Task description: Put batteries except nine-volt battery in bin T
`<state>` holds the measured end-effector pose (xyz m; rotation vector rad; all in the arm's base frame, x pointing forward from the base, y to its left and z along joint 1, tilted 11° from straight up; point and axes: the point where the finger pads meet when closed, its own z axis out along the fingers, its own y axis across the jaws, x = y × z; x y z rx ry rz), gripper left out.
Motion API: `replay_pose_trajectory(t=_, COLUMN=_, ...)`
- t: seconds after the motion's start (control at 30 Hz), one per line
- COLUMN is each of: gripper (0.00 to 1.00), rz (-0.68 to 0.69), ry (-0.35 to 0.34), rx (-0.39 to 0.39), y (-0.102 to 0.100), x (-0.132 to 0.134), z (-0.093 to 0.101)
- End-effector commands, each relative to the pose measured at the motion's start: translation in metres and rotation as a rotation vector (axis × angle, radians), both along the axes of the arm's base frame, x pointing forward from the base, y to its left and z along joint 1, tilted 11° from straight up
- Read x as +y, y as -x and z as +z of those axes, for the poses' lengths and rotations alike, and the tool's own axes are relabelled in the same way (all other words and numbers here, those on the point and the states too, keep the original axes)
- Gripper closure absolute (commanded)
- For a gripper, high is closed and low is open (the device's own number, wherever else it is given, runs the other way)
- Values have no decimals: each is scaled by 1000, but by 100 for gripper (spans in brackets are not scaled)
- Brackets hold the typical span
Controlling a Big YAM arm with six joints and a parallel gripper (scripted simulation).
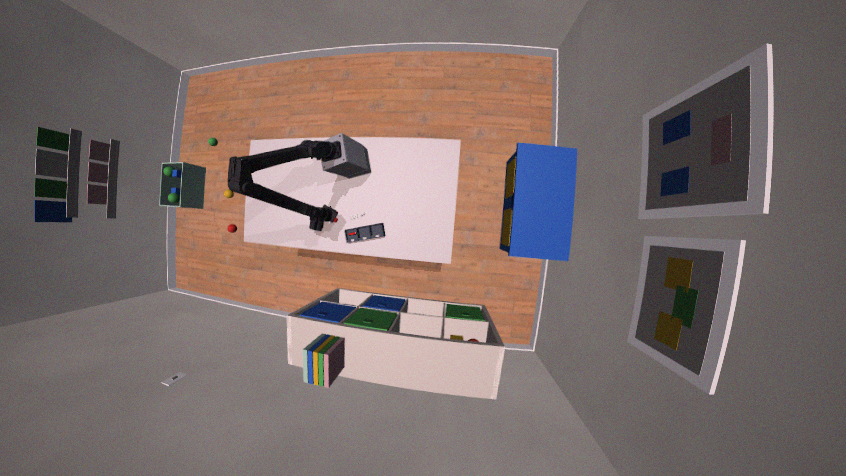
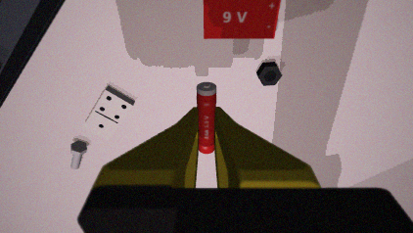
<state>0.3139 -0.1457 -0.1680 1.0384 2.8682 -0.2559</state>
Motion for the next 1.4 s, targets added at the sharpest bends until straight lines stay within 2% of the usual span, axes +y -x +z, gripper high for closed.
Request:
replay_pose_trajectory(t=0.0, gripper=96, rz=4, ry=2, rx=-2, y=-24, x=12, z=-4)
replay_pose_trajectory(t=0.1, gripper=96, rz=4, ry=3, rx=-3, y=-29, x=15, z=-4)
replay_pose_trajectory(t=0.33, gripper=96, rz=4, ry=4, rx=-7, y=-68, x=37, z=-7)
replay_pose_trajectory(t=0.43, gripper=96, rz=-143, ry=1, rx=-36, y=-84, x=46, z=-8)
replay_pose_trajectory(t=0.6, gripper=96, rz=-252, ry=-5, rx=-71, y=-111, x=62, z=-10)
replay_pose_trajectory(t=0.67, gripper=96, rz=-252, ry=-5, rx=-71, y=-111, x=62, z=-10)
replay_pose_trajectory(t=0.87, gripper=96, rz=-428, ry=-14, rx=-115, y=-143, x=80, z=-11)
replay_pose_trajectory(t=0.97, gripper=96, rz=-501, ry=-18, rx=-131, y=-142, x=79, z=-12)
replay_pose_trajectory(t=1.0, gripper=96, rz=-524, ry=-19, rx=-137, y=-140, x=68, z=-12)
replay_pose_trajectory(t=1.13, gripper=96, rz=-618, ry=-21, rx=-151, y=-137, x=67, z=-12)
replay_pose_trajectory(t=1.23, gripper=96, rz=-644, ry=-20, rx=-151, y=-133, x=73, z=-13)
replay_pose_trajectory(t=1.3, gripper=96, rz=-736, ry=-12, rx=-142, y=-120, x=81, z=-17)
replay_pose_trajectory(t=1.37, gripper=96, rz=-790, ry=-9, rx=-138, y=-121, x=80, z=-16)
